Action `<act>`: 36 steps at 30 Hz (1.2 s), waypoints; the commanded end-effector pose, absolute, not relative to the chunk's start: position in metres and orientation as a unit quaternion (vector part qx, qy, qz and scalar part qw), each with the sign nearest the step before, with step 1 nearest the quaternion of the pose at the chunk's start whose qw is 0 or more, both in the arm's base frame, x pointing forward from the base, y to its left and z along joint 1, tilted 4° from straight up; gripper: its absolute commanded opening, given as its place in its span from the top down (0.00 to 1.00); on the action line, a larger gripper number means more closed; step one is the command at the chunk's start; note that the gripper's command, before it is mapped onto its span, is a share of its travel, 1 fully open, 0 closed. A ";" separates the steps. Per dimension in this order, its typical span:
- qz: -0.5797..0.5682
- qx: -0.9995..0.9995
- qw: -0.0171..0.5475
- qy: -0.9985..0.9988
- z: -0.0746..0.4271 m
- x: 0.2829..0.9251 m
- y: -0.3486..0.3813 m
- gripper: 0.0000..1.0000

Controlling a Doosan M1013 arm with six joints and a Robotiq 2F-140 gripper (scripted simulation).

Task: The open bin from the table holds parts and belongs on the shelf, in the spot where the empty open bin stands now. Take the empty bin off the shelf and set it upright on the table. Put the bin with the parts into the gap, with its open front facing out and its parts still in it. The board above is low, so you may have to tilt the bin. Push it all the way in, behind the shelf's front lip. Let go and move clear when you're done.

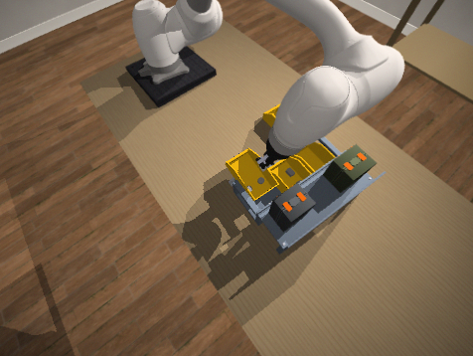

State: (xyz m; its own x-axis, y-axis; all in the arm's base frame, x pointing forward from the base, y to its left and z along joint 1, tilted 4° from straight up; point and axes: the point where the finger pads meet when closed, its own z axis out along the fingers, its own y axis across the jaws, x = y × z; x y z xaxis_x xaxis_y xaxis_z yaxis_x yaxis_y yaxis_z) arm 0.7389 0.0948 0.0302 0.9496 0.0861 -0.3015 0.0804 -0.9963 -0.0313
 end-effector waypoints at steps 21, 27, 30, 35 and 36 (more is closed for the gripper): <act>0.148 -0.988 0.010 -0.042 0.030 0.742 0.095 0.90; 0.145 -0.989 0.010 -0.042 0.029 0.744 0.095 0.90; 0.142 -0.989 0.010 -0.042 0.029 0.745 0.095 0.90; 0.137 -0.990 0.010 -0.042 0.028 0.748 0.096 0.90; 0.136 -0.990 0.010 -0.042 0.028 0.749 0.096 0.90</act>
